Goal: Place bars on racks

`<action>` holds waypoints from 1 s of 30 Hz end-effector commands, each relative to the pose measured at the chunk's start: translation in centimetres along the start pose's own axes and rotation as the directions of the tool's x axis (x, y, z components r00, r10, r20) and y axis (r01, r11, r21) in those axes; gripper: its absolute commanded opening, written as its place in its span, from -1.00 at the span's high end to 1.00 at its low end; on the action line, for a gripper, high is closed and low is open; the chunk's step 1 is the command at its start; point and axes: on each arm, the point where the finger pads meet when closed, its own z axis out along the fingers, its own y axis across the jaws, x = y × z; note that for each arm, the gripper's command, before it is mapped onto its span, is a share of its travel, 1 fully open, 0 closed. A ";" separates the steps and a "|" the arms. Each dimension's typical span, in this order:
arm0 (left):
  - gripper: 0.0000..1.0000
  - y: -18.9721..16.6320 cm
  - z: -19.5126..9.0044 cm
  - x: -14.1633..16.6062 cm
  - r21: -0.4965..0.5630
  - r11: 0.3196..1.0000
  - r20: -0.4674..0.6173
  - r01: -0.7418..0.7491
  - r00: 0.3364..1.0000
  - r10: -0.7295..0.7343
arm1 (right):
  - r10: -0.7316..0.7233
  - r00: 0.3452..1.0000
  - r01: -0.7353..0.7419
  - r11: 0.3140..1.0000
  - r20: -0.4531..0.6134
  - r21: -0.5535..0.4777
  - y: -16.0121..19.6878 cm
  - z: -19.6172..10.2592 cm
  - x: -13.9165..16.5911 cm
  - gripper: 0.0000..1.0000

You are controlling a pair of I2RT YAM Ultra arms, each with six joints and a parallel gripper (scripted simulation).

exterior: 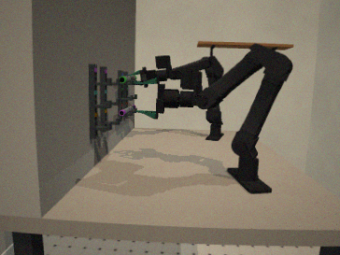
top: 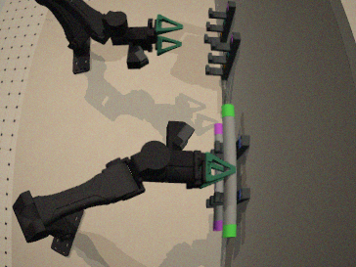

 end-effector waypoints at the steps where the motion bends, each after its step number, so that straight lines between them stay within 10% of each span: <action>1: -1.00 -0.4 -0.1 -0.2 0.005 1.000 0.003 -0.002 1.000 0.002 | 0.065 0.998 -0.064 0.991 -0.002 0.115 -5.3 -0.8 1.0 1.00; 30: -1.00 -0.4 -0.1 -0.2 0.005 1.000 0.003 -0.002 1.000 0.002 | 0.065 0.998 -0.064 0.991 -0.002 0.115 -7.0 -1.3 1.1 1.00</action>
